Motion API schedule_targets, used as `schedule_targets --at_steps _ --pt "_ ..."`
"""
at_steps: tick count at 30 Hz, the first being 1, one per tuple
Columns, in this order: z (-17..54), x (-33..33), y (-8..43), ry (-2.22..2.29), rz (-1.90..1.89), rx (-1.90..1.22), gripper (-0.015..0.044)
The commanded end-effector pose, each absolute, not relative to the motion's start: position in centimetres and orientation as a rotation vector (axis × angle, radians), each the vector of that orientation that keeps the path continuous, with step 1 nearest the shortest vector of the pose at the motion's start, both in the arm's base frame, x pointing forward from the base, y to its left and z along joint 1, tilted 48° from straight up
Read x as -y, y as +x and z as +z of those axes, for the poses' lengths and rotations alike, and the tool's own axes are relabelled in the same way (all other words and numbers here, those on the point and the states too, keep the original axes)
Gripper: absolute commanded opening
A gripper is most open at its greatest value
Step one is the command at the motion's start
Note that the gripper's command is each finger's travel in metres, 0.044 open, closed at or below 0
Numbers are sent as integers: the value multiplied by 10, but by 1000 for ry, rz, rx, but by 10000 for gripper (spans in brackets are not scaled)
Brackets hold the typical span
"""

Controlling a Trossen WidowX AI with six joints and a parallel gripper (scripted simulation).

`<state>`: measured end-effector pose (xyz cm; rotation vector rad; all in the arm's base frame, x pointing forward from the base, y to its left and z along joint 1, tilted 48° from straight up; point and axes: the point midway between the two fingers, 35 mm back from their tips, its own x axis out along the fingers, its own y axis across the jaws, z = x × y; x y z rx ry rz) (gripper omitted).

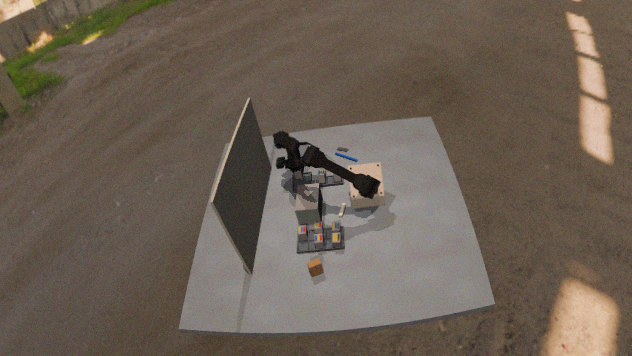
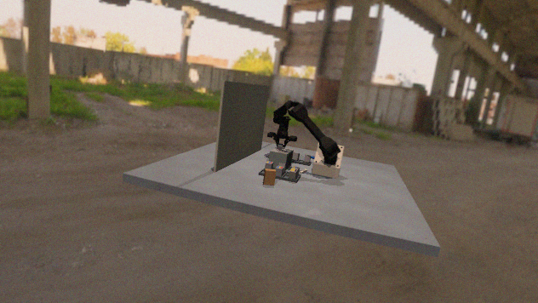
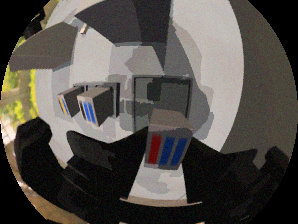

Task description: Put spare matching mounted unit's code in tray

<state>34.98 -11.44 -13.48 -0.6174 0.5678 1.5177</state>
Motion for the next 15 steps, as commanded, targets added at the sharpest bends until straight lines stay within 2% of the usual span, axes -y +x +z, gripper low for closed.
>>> schedule_targets --at_steps 1,15 --pt "-137 111 349 -611 1515 -569 0" --pt "-144 103 348 -610 1515 -568 0"
